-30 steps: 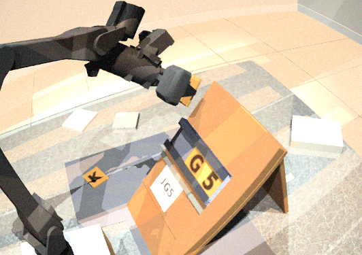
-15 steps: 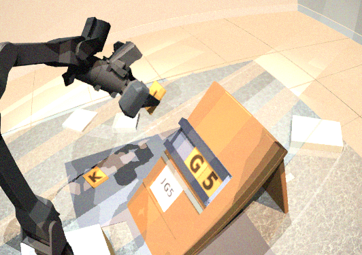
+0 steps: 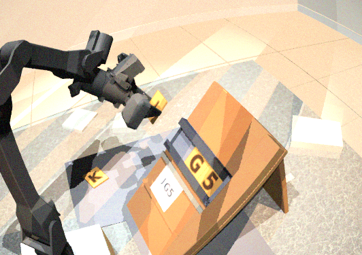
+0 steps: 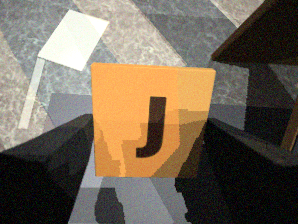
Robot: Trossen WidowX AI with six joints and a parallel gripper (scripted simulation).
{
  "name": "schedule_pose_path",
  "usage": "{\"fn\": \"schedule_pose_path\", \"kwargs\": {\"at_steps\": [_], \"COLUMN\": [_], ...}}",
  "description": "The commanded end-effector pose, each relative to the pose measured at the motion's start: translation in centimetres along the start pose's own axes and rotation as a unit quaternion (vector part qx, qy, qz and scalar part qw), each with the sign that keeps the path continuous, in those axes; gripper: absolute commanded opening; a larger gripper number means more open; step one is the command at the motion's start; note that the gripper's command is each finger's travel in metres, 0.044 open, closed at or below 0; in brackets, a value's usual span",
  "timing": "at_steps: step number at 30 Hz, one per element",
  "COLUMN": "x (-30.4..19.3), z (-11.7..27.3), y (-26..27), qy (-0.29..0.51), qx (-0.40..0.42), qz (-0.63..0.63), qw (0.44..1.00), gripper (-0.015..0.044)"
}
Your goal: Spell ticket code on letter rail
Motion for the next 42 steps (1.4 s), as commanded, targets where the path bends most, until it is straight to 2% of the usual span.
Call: {"fn": "schedule_pose_path", "kwargs": {"at_steps": [1,42], "x": [-0.1,0.2], "z": [-1.0,-0.8], "y": [-0.1,-1.8], "qy": [0.001,0.001], "qx": [0.001,0.001], "qz": [0.001,0.002], "qw": [1.000,1.000], "gripper": [0.0000,0.0000]}}
Point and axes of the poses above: the point midway between the two fingers, 35 mm back from their tips, its own z axis back along the fingers, its own y axis across the jaws, x = y × z, the point moved 9 cm from there along z, back along the fingers, and after that the axes turned 8 degrees about -z, right-handed, at the moved point
